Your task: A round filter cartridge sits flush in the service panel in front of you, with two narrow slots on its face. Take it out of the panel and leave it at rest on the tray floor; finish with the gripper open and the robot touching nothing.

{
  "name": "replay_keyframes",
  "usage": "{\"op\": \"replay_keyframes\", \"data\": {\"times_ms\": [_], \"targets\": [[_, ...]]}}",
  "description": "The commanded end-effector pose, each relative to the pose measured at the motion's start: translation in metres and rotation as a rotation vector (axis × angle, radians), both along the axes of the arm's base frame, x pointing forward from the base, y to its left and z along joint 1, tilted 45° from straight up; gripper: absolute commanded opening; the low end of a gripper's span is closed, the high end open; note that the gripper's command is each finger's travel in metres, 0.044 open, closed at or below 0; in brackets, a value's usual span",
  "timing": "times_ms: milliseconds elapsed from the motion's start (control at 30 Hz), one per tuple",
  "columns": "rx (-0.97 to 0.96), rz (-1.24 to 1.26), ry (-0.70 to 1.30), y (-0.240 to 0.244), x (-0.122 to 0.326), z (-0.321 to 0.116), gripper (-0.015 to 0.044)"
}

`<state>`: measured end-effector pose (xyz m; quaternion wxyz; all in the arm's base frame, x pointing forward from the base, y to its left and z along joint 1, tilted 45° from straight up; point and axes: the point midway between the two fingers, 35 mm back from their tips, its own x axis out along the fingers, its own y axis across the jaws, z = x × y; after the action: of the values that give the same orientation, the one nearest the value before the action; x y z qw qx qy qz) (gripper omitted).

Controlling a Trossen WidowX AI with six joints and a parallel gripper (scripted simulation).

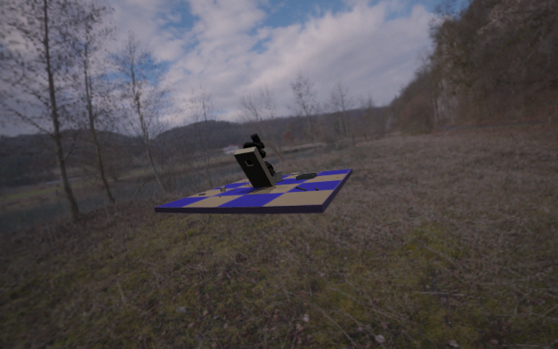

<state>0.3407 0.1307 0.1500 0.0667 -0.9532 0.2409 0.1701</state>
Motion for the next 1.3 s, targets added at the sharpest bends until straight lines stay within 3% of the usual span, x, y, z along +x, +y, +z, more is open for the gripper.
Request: {"op": "replay_keyframes", "data": {"times_ms": [0, 100, 1267], "targets": [[0.009, 0.006, 0.005, 0.002, 0.002, -0.001, 0.0054], [0.009, 0.006, 0.005, 0.002, 0.002, -0.001, 0.0], [0.963, -0.453, -0.471, -0.012, 0.023, -0.012, 0.0]]}}
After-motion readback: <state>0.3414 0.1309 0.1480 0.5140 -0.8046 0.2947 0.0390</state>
